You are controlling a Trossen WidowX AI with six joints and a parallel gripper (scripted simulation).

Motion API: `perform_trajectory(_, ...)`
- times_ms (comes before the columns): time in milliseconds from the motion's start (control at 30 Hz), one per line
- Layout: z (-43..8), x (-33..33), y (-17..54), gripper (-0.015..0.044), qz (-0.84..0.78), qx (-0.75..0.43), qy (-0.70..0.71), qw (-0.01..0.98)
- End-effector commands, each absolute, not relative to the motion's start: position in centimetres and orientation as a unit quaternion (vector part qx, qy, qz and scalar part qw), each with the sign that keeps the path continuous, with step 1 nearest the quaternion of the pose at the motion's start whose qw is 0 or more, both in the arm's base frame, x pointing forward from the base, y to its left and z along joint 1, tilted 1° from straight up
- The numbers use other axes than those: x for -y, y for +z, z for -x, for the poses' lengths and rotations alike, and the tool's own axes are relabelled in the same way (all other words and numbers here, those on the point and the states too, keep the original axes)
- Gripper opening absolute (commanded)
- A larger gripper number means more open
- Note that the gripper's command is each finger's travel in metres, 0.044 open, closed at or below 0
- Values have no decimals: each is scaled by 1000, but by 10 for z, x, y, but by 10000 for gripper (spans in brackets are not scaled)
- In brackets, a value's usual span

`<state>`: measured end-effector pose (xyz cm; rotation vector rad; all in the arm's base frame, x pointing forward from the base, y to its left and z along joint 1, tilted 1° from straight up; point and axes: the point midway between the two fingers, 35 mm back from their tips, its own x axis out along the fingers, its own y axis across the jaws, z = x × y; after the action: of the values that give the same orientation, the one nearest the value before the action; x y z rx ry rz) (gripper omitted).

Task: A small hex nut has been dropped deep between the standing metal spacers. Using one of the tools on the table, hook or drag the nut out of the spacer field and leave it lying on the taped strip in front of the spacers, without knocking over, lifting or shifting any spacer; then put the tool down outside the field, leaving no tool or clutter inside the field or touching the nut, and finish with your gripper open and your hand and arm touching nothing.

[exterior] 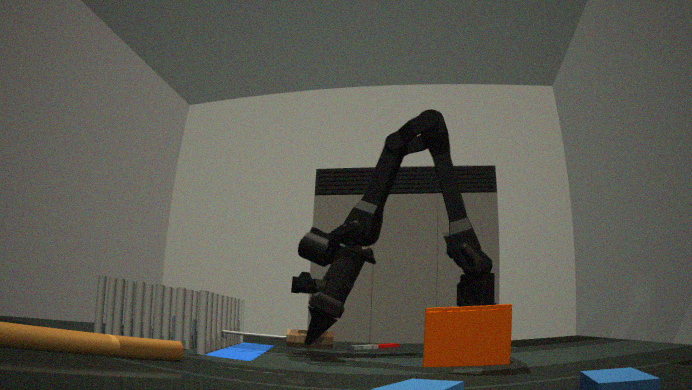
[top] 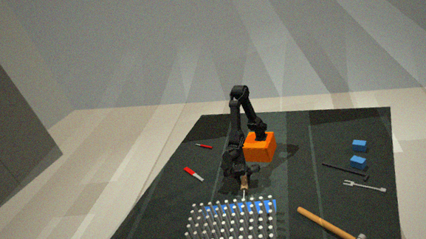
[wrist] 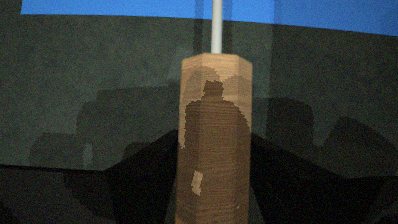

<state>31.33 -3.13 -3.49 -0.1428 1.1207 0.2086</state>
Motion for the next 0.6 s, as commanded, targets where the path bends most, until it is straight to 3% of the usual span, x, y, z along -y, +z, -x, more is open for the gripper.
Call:
perform_trajectory(0,-321,32,-32,0,68,-525,96,843)
perform_trajectory(567,-332,29,-31,0,68,-524,96,843)
